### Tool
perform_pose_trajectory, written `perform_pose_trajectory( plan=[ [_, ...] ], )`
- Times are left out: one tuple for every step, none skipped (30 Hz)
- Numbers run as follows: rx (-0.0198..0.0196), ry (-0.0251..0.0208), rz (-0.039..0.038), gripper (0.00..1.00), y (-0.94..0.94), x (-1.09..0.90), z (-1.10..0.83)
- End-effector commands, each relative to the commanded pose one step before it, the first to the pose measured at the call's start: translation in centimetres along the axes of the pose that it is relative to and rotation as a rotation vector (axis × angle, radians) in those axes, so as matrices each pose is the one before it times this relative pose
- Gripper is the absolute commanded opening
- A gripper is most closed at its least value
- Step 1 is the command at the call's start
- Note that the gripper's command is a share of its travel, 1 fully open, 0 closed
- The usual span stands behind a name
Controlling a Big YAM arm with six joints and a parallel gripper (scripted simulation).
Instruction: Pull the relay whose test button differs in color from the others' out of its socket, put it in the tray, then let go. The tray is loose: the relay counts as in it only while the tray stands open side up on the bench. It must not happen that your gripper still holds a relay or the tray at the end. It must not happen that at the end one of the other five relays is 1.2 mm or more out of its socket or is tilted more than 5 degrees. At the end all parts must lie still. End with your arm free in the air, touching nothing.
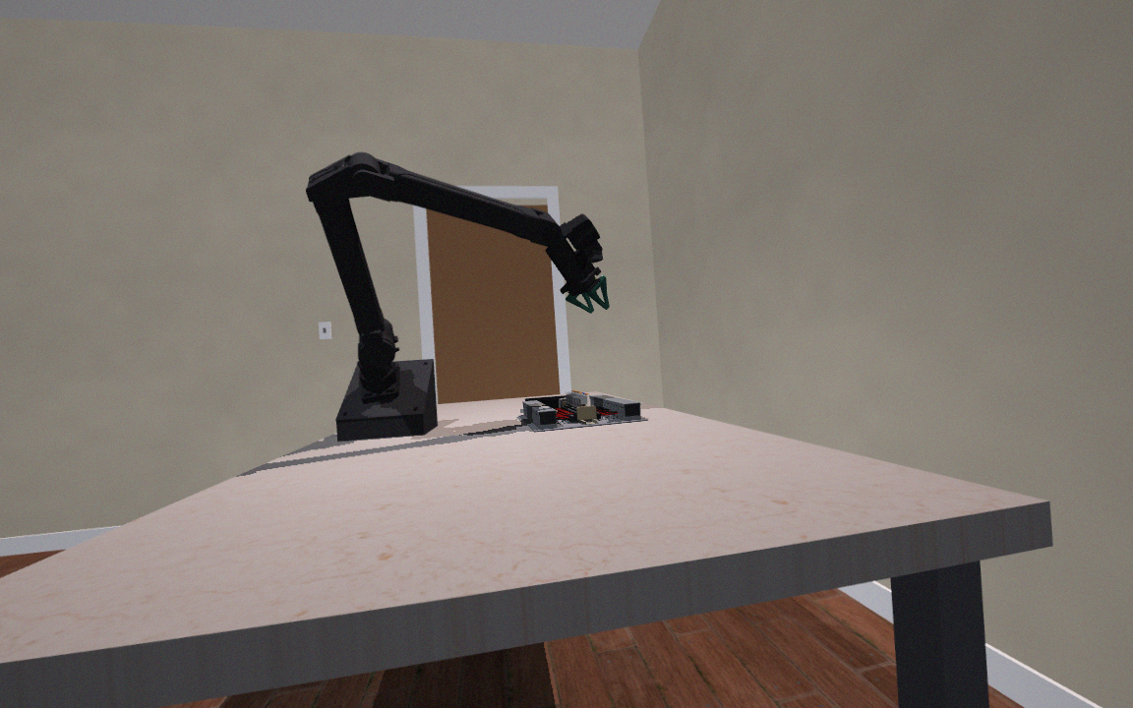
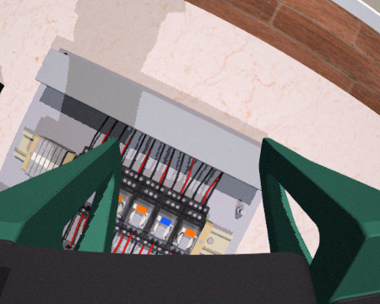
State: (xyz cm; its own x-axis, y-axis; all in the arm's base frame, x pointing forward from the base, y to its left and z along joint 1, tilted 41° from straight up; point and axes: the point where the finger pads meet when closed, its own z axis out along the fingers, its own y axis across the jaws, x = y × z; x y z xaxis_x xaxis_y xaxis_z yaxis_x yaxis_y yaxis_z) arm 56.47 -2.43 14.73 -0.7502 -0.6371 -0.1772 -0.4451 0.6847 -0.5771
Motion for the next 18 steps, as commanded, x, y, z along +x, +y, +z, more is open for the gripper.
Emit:
perform_pose_trajectory(
  plan=[
    [-0.02610, 0.04001, -0.19549, 0.59, 1.228, -1.703, 0.582],
    [-0.01542, 0.03059, -0.04366, 0.59, 0.705, 0.281, 0.688],
    [-0.01576, 0.02974, -0.04353, 0.59, 0.694, 0.243, 0.674],
    [-0.01780, 0.03029, -0.04443, 0.59, 0.799, 0.270, 0.714],
    [-0.01929, 0.03028, -0.04495, 0.59, 0.868, 0.271, 0.737],
    [-0.01914, 0.02899, -0.04435, 0.59, 0.829, 0.220, 0.709],
    [-0.01741, 0.02661, -0.04263, 0.59, 0.688, 0.132, 0.632],
    [-0.01497, 0.02390, -0.04033, 0.59, 0.506, 0.041, 0.533],
    [0.00000, 0.00000, 0.00000, 0.59, 0.000, 0.000, 0.000],
    [0.00000, 0.00000, 0.00000, 0.59, 0.000, 0.000, 0.000],
    [-0.01649, 0.02493, -0.03575, 0.59, 0.408, 0.226, 0.633],
    [-0.01619, 0.02334, -0.03607, 0.59, 0.424, 0.149, 0.586],
    [-0.01556, 0.02164, -0.03661, 0.59, 0.439, 0.056, 0.526],
    [-0.01456, 0.01987, -0.03737, 0.59, 0.452, -0.053, 0.452],
    [-0.01391, 0.01859, -0.03699, 0.59, 0.443, -0.105, 0.408],
    [-0.01363, 0.01766, -0.03561, 0.59, 0.416, -0.109, 0.392],
    [-0.01329, 0.01670, -0.03416, 0.59, 0.390, -0.111, 0.375],
    [-0.01288, 0.01574, -0.03266, 0.59, 0.364, -0.113, 0.356]
  ],
)
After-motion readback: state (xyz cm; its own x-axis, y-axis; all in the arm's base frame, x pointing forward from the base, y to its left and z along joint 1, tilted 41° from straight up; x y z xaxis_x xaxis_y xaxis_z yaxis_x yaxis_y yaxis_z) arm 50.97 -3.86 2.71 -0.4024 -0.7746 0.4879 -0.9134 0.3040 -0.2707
